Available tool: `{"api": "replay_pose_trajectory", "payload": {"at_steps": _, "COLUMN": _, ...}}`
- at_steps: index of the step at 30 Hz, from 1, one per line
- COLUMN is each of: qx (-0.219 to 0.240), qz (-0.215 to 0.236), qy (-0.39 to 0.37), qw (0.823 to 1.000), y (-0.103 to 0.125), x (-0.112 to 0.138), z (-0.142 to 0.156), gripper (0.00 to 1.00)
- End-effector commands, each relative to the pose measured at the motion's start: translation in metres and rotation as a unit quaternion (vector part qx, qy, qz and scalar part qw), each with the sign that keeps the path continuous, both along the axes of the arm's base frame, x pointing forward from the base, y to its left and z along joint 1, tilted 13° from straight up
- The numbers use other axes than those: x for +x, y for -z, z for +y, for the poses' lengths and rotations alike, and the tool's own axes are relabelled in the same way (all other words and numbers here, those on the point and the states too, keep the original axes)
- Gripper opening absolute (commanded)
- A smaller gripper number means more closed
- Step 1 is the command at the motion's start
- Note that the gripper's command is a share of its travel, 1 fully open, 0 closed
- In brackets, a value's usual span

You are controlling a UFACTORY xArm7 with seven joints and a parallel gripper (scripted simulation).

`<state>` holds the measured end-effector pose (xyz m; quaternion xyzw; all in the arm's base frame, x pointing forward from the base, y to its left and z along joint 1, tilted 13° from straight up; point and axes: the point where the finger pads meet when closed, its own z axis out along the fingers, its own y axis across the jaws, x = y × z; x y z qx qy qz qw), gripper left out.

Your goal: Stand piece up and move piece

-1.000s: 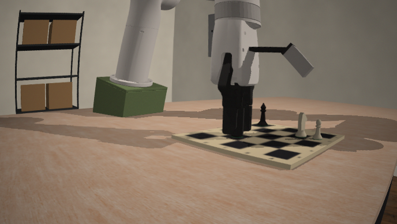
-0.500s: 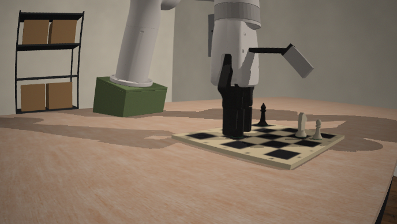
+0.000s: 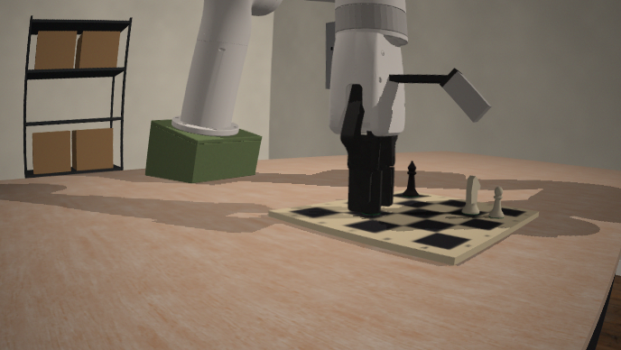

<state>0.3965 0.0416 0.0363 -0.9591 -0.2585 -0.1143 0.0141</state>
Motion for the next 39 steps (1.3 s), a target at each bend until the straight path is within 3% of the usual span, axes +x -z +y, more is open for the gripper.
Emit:
{"api": "replay_pose_trajectory", "payload": {"at_steps": 1, "qx": 0.0, "qz": -0.001, "qy": 0.0, "qw": 1.0, "y": -0.001, "x": 0.0011, "z": 0.0001, "gripper": 0.34}}
{"api": "replay_pose_trajectory", "payload": {"at_steps": 8, "qx": 0.0, "qz": -0.001, "qy": 0.0, "qw": 1.0, "y": -0.001, "x": 0.0011, "z": 0.0001, "gripper": 0.34}}
{"api": "replay_pose_trajectory", "payload": {"at_steps": 9, "qx": 0.0, "qz": -0.001, "qy": 0.0, "qw": 1.0, "y": -0.001, "x": 0.0011, "z": 0.0001, "gripper": 0.0}}
{"api": "replay_pose_trajectory", "payload": {"at_steps": 39, "qx": 0.0, "qz": -0.001, "qy": 0.0, "qw": 1.0, "y": -0.001, "x": 0.0011, "z": 0.0001, "gripper": 0.0}}
